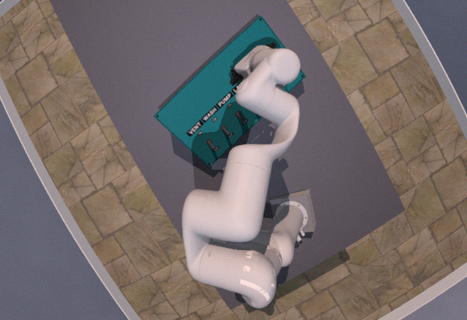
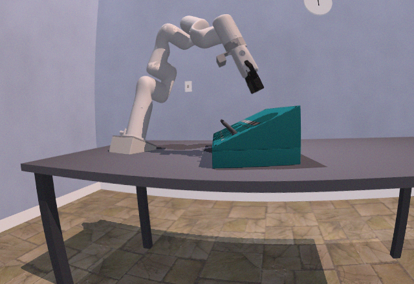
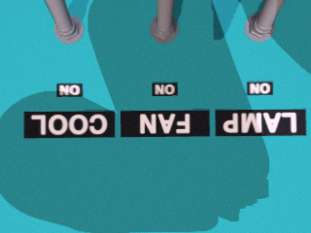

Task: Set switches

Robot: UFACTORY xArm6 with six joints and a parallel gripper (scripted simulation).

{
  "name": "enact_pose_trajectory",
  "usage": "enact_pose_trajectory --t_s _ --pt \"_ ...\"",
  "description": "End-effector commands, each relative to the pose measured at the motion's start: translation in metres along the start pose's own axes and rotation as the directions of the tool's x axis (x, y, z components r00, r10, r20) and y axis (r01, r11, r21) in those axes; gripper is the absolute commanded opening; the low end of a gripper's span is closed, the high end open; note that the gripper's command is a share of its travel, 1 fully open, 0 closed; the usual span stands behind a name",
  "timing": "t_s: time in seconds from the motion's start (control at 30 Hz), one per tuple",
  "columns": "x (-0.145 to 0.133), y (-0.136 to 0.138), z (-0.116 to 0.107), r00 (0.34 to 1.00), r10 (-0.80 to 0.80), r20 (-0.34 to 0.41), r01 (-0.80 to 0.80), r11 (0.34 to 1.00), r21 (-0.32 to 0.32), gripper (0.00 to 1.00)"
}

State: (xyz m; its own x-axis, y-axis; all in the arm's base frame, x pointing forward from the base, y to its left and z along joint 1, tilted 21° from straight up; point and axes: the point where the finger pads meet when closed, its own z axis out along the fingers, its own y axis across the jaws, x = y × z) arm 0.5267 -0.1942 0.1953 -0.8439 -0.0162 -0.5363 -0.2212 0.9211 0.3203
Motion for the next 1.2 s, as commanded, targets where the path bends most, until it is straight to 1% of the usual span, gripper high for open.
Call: enact_pose_trajectory --t_s 0.0,0.43,0.73,1.17 --pt "-0.002 -0.011 -0.002 1.0 -0.002 0.003 0.002 1.0 0.002 1.0" --pt "-0.002 -0.054 -0.002 1.0 -0.002 0.003 0.002 1.0 0.002 1.0" --pt "-0.002 -0.063 -0.002 1.0 -0.002 0.003 0.002 1.0 0.002 1.0" --pt "-0.002 -0.063 -0.002 1.0 -0.002 0.003 0.002 1.0 0.002 1.0"
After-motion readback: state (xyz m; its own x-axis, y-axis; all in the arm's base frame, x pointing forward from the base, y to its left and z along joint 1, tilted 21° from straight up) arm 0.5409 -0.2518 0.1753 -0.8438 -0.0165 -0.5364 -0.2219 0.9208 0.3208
